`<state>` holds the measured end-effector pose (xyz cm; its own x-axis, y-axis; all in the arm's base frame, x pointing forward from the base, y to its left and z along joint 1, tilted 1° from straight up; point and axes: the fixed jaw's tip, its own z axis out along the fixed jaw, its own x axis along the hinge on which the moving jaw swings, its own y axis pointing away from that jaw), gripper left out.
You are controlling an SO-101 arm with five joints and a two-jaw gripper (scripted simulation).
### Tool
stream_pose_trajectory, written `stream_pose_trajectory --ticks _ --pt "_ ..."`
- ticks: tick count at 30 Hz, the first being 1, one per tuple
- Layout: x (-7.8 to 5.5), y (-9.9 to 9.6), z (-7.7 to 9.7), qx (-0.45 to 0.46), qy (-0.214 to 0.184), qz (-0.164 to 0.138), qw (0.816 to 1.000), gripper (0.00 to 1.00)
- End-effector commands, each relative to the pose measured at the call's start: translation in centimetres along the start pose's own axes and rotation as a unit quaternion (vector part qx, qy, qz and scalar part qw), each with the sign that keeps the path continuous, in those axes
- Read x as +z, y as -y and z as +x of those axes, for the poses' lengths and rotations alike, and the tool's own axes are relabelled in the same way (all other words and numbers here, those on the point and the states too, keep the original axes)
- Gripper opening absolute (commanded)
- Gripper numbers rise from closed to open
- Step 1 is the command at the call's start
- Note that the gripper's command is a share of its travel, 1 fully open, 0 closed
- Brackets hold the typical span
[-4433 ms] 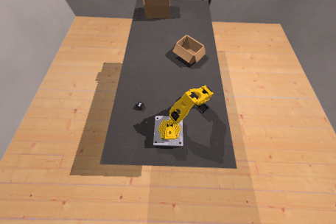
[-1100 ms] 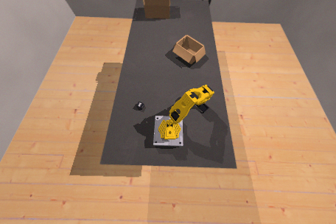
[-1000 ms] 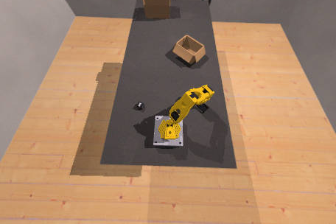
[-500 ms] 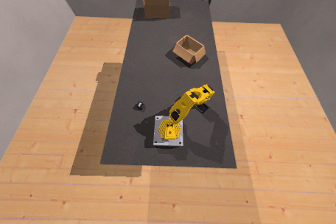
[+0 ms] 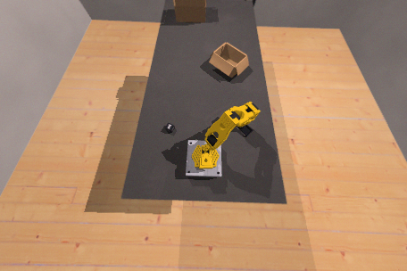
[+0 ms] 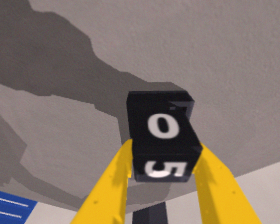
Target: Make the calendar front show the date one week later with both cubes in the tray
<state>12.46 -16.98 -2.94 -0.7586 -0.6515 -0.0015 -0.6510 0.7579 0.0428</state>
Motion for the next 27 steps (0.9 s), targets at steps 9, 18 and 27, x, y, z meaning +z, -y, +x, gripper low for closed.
stream_pose_trajectory --ticks 9,18,27 --pt "-0.9 0.6 0.1 0.008 0.000 0.016 1.000 0.00" --pt "-1.1 0.6 0.1 0.008 0.000 0.016 1.000 0.00" --pt "-2.6 0.5 0.1 0.008 0.000 0.016 1.000 0.00"
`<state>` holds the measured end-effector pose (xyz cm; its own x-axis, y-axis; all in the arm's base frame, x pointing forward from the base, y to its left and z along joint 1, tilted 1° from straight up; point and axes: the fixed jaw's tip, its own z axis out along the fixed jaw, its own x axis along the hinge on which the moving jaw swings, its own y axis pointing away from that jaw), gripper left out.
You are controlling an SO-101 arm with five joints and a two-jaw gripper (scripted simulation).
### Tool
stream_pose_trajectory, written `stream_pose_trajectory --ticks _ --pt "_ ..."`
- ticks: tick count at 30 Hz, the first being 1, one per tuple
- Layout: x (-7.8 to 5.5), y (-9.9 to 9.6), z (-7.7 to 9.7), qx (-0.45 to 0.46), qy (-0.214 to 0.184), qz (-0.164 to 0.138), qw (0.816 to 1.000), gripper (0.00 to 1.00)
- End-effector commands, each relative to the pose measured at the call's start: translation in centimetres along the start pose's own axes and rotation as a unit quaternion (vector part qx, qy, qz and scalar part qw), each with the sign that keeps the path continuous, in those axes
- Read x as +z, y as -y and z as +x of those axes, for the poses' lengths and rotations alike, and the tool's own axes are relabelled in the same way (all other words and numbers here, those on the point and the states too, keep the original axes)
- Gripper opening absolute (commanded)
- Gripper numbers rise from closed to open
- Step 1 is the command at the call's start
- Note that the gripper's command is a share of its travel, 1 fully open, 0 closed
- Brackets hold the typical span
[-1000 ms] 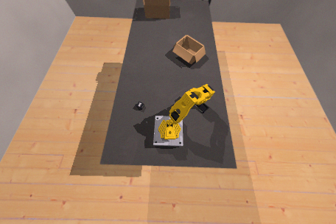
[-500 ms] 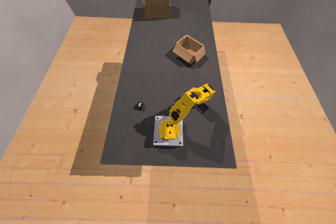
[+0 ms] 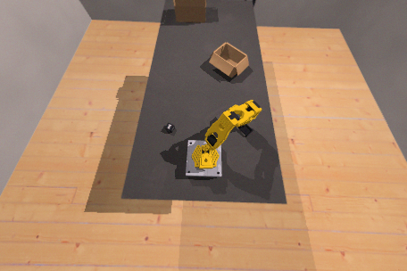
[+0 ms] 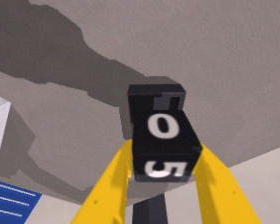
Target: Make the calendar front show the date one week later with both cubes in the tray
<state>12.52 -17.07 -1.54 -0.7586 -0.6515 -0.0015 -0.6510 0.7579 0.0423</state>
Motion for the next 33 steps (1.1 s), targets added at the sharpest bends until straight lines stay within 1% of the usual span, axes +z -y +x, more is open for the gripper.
stream_pose_trajectory --ticks 1,2,8,12,24,28,33 --pt "-1.2 0.4 0.1 0.008 0.000 0.015 1.000 0.00" --pt "-1.2 0.4 0.1 0.008 0.000 0.015 1.000 0.00" --pt "-2.2 0.3 0.1 0.008 0.000 0.015 1.000 0.00" --pt "-2.7 0.2 0.1 0.008 0.000 0.015 1.000 0.00" --pt "-2.8 0.2 -0.1 0.003 0.000 0.015 1.000 0.00" --pt "-2.7 0.1 -1.0 -0.018 -0.001 0.016 1.000 0.00" --pt "-2.4 -0.1 -3.3 -0.071 -0.002 0.016 0.997 0.00"
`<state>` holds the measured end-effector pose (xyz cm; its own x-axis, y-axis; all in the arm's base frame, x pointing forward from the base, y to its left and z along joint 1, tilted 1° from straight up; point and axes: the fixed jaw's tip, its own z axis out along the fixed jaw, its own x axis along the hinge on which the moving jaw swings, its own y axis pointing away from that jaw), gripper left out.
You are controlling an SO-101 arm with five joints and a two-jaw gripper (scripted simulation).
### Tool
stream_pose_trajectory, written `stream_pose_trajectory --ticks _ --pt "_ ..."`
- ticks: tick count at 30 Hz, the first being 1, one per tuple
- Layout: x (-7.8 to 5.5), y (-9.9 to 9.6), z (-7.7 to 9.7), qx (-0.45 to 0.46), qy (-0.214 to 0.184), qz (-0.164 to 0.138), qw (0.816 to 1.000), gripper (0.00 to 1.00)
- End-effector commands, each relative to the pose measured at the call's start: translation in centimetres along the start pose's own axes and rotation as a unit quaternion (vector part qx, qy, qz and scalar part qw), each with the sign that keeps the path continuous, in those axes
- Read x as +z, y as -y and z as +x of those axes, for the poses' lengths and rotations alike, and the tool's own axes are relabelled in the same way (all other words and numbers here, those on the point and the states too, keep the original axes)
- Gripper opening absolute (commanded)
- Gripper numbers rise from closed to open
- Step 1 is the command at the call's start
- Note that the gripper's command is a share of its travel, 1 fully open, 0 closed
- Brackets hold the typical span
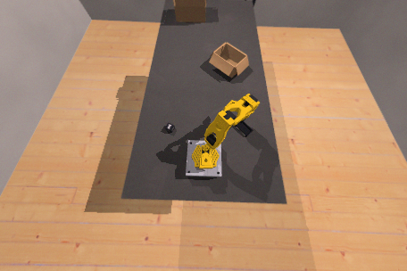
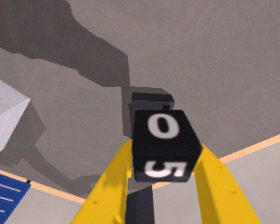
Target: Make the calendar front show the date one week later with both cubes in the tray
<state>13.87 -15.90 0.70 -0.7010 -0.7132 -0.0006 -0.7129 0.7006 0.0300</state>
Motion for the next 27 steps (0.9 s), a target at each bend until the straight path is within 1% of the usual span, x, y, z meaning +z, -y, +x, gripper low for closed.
stream_pose_trajectory --ticks 1,3,7,10,14,18,20,23,27 --pt "-0.1 0.1 -2.0 -0.042 -0.001 0.010 0.999 0.00" --pt "-0.1 0.1 -2.0 -0.042 -0.001 0.010 0.999 0.00" --pt "0.2 -0.4 -4.7 -0.107 -0.002 0.010 0.994 0.00" --pt "0.4 -1.1 -6.9 -0.160 -0.003 0.011 0.987 0.00" --pt "0.8 -2.3 -9.6 -0.231 -0.004 0.011 0.973 0.00" --pt "1.1 -3.7 -11.8 -0.293 -0.005 0.011 0.956 0.00" --pt "1.1 -3.7 -11.8 -0.293 -0.005 0.011 0.956 0.00" --pt "1.3 -4.7 -13.0 -0.330 -0.006 0.012 0.944 0.00" --pt "1.4 -5.6 -14.0 -0.363 -0.006 0.012 0.932 0.00"
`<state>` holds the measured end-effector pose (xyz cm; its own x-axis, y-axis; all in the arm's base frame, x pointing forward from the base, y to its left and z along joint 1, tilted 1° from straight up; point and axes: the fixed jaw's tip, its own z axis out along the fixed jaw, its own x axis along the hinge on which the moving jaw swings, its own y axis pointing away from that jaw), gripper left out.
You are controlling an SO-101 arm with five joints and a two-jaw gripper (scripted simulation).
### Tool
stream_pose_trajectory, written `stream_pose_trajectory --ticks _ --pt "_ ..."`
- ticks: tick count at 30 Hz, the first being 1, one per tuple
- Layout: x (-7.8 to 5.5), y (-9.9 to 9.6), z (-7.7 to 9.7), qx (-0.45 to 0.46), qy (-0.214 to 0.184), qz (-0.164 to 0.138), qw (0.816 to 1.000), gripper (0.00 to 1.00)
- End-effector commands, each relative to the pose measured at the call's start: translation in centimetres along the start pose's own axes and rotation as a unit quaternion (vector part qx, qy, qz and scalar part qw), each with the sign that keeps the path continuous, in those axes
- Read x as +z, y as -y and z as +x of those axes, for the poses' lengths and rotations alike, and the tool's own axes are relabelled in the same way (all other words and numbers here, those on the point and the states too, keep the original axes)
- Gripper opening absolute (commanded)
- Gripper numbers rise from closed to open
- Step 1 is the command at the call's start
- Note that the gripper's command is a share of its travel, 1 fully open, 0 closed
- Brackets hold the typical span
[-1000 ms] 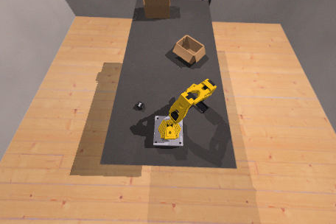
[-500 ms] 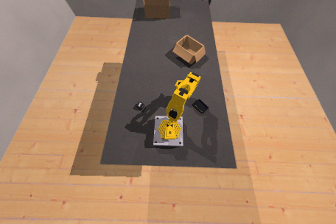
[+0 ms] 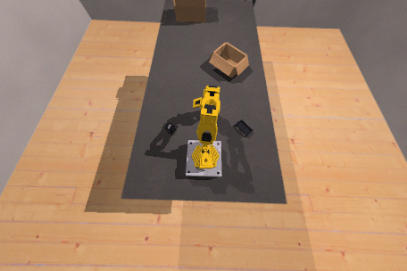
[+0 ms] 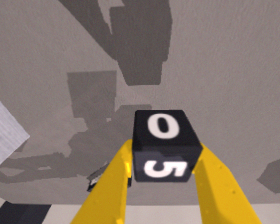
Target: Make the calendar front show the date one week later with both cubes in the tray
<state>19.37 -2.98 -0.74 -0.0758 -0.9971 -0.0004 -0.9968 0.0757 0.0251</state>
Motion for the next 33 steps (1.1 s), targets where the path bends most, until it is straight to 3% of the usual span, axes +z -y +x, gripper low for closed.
stream_pose_trajectory --ticks 1,11,33 --pt "-0.16 0.15 -1.29 -0.027 0.000 0.010 1.000 0.00" --pt "-0.35 -0.19 -2.12 -0.048 -0.001 0.013 0.999 0.00" --pt "-0.16 -0.19 -2.12 -0.048 -0.001 0.013 0.999 0.00"
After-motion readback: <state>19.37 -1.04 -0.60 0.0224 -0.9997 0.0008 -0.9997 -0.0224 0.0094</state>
